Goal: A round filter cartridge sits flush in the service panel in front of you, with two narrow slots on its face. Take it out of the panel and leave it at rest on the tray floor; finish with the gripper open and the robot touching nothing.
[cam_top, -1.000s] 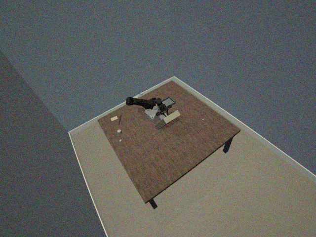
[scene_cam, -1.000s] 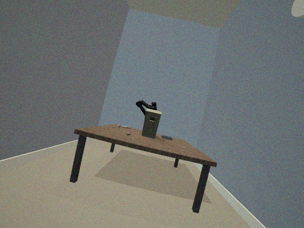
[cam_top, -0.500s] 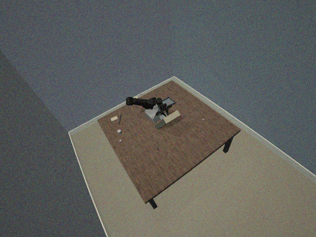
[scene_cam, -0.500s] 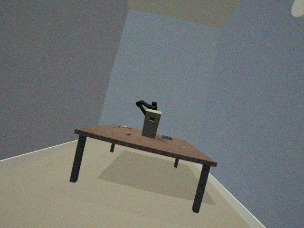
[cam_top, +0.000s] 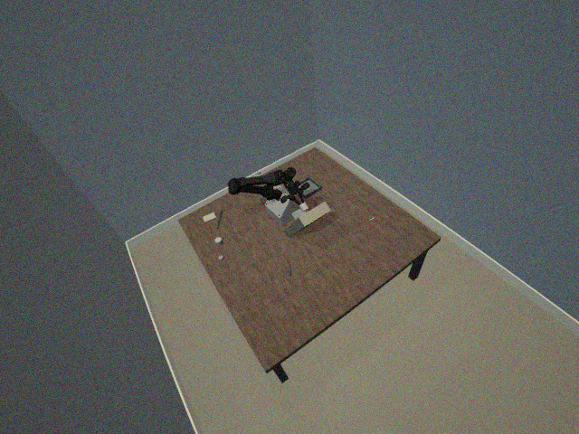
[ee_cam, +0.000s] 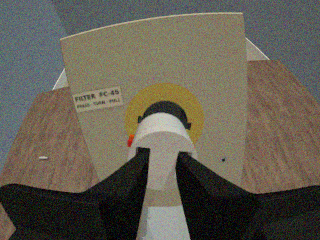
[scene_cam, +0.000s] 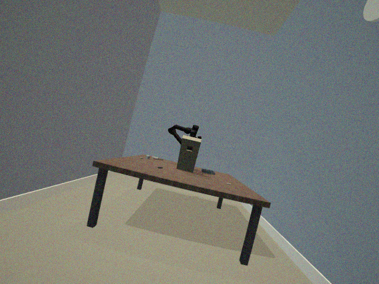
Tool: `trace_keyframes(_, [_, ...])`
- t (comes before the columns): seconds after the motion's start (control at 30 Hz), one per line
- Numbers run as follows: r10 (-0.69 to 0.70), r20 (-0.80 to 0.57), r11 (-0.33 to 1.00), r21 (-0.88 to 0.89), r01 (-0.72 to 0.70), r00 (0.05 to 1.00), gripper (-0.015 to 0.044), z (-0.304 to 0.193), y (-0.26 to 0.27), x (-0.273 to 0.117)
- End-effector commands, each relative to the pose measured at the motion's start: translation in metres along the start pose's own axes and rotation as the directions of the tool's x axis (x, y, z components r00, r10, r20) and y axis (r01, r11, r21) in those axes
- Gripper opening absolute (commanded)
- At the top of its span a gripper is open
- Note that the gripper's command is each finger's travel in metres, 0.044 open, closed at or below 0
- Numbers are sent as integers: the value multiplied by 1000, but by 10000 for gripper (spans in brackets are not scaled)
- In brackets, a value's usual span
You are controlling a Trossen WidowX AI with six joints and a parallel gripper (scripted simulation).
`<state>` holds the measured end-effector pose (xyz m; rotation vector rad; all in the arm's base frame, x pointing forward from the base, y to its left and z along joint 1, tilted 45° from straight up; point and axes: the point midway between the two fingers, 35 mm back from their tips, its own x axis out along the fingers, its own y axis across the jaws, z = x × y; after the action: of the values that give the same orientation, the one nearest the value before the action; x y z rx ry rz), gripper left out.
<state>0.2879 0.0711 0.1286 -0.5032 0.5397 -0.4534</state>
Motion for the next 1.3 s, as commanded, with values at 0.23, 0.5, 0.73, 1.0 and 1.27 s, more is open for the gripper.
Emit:
trace_keyframes(0.23, [-6, 13, 1000, 20, 5, 1000, 0, -10, -6, -7])
trace_keyframes(0.5, [-6, 13, 1000, 20, 5, 1000, 0, -37, -11, -3])
trace_keyframes(0.73, [-6, 13, 1000, 19, 5, 1000, 0, -60, -16, 0])
trace_keyframes(1.0, [-10, 11, 1000, 16, 9, 1000, 53, -66, -17, 1])
trace_keyframes(1.27, [-10, 11, 1000, 16, 9, 1000, 97, -66, -17, 1])
